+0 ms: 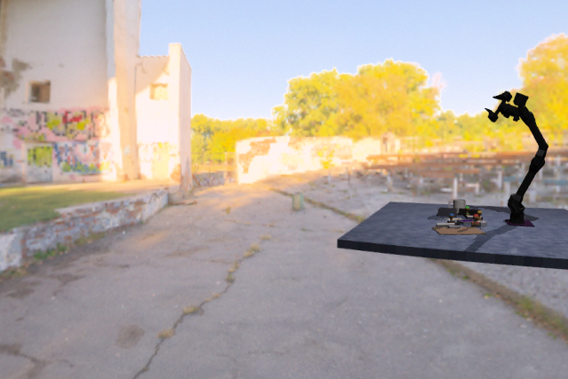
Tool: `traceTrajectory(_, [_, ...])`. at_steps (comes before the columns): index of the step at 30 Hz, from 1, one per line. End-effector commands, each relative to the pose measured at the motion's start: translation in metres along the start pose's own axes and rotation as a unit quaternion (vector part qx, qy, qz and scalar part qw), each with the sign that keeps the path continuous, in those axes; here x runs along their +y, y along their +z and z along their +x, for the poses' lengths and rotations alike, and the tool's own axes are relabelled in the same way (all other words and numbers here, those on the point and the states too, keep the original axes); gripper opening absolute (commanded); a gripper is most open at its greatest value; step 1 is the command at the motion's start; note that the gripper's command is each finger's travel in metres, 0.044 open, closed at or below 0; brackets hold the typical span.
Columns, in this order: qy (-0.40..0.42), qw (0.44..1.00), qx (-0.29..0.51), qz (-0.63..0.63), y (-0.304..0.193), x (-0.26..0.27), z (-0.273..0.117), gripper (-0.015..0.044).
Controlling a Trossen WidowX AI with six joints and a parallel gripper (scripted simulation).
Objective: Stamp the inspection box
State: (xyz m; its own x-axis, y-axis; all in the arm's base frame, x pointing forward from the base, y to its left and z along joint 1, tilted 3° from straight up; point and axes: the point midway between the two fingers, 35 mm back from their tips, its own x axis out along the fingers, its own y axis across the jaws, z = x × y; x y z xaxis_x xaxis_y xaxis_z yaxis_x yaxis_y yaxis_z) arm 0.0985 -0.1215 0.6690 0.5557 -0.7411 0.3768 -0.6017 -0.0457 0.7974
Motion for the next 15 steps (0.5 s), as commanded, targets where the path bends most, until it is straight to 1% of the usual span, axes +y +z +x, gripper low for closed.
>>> traceTrajectory(1, [-0.004,1.000,-0.001,-0.006,0.000,-0.002,0.002,0.0374])
traceTrajectory(4, [-0.054,0.994,-0.009,-0.090,0.006,-0.038,0.022,0.0295])
traceTrajectory(7, [-0.122,0.973,-0.010,-0.196,0.015,-0.084,0.044,0.0217])
traceTrajectory(11, [-0.211,0.921,0.005,-0.329,0.032,-0.146,0.064,0.0217])
traceTrajectory(15, [-0.297,0.839,0.041,-0.453,0.058,-0.208,0.075,0.0217])
